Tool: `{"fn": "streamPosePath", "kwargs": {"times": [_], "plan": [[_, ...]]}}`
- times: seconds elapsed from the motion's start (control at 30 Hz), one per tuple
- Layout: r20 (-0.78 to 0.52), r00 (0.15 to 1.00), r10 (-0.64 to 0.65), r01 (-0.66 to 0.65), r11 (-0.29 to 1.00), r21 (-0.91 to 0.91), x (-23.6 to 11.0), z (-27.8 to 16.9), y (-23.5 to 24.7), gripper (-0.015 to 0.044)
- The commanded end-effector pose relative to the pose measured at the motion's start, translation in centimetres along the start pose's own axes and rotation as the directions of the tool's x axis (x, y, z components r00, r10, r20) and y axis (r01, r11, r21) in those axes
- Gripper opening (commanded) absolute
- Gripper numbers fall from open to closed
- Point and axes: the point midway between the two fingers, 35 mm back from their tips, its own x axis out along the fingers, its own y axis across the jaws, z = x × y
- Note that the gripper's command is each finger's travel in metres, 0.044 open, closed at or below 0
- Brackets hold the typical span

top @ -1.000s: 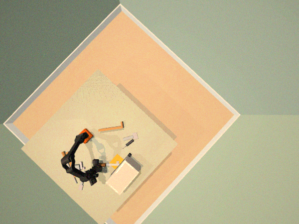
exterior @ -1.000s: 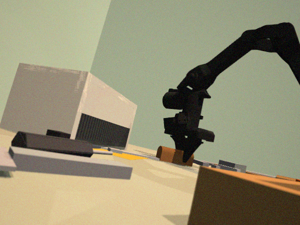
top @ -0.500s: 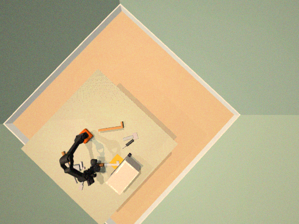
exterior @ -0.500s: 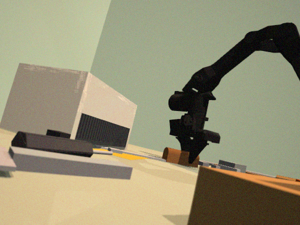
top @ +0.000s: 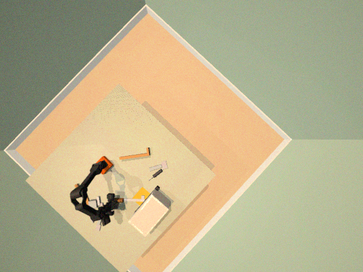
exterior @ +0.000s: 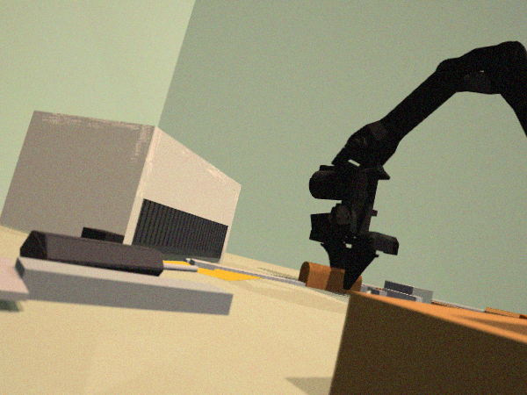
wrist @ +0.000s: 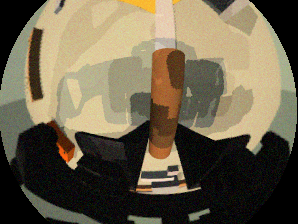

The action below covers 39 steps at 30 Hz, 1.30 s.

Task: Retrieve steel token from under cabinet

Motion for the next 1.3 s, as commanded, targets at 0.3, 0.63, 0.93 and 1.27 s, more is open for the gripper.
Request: {"fn": "streamPosePath", "kwargs": {"times": [0.3, 0.63, 0.93, 1.27], "plan": [[-0.001, 1.0, 0.003, -0.003, 1.0, -0.003, 0.1, -2.4, -0.1, 0.0], [-0.002, 1.0, 0.002, -0.002, 1.0, 0.002, -0.3, -2.5, -0.2, 0.0], [-0.001, 1.0, 0.003, -0.003, 1.0, 0.003, -1.7, -2.6, 0.1, 0.0], [-0.001, 1.0, 0.003, -0.003, 1.0, 0.001, -2.1, -2.9, 0.1, 0.0]]}}
